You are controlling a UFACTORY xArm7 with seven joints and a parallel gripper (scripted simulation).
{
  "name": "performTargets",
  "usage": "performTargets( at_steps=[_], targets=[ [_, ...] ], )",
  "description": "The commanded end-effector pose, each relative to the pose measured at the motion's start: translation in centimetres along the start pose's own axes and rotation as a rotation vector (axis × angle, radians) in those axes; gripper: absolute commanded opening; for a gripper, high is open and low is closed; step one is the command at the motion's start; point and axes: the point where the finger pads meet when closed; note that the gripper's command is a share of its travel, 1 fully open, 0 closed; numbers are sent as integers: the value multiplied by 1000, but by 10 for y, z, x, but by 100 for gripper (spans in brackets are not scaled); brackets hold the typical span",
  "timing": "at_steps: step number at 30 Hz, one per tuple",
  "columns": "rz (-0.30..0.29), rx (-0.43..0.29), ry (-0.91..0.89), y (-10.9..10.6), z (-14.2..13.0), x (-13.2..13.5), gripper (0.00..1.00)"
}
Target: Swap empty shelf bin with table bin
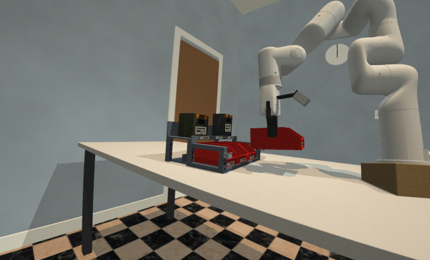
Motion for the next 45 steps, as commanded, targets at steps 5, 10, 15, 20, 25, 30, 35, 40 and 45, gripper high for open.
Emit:
performTargets(
  at_steps=[5, 10, 15, 20, 25, 30, 35, 40, 45],
  targets=[
    [-10, -88, -2, -5, 3, -1, 0],
    [-10, -88, -2, -5, 3, -1, 0],
    [-9, -88, -2, -6, 3, -1, 0],
    [-10, -88, -2, -8, 4, -1, 0],
    [-10, -88, -2, -8, 4, -1, 0],
    [-10, -88, -2, -8, 4, -1, 0],
    [-10, -88, -2, -8, 4, -1, 0],
    [-10, -88, -2, -7, 4, -1, 0],
    [-10, -88, -2, -5, 3, -1, 0]
  ],
)
Point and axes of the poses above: the point where the finger pads meet when closed, its own y axis out along the fingers, its own x axis across the jaws, z = x × y, and after that the axes turned 14 degrees about -y, right-handed
